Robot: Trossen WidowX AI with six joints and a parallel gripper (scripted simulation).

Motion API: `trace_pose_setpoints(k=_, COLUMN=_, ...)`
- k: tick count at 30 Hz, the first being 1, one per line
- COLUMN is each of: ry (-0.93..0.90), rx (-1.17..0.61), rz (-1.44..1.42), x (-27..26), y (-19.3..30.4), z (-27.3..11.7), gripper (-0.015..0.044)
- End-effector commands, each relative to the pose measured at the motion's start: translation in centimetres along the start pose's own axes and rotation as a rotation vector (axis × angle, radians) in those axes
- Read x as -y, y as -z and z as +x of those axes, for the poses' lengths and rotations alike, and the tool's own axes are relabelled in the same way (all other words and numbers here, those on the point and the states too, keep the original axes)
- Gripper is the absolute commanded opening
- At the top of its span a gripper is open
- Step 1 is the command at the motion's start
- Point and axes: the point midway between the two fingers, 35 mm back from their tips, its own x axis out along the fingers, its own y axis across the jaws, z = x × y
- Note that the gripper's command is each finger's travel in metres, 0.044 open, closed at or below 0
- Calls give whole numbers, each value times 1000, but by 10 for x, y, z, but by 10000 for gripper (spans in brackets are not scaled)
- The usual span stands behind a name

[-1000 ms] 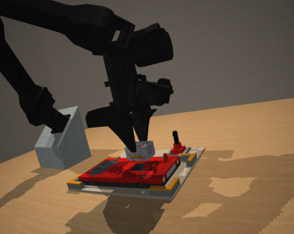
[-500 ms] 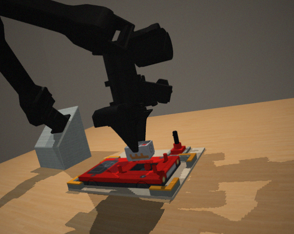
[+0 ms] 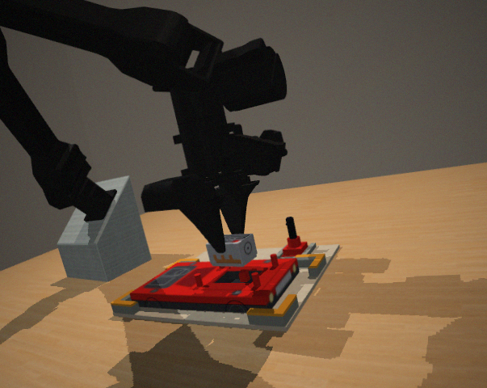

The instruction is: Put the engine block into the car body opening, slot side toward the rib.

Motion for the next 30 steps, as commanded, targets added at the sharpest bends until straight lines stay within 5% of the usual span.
trace_pose_setpoints(k=1, ry=3, rx=2, rz=-65, x=0, y=0, z=0, gripper=159)
trace_pose_setpoints(k=10, ry=3, rx=2, rz=-255, x=0, y=0, z=1, gripper=159)
trace_pose_setpoints(k=22, ry=3, rx=3, rz=-15, x=0, y=0, z=3, gripper=159)
trace_pose_setpoints(k=30, ry=3, rx=2, rz=-135, x=0, y=0, z=5, gripper=159)
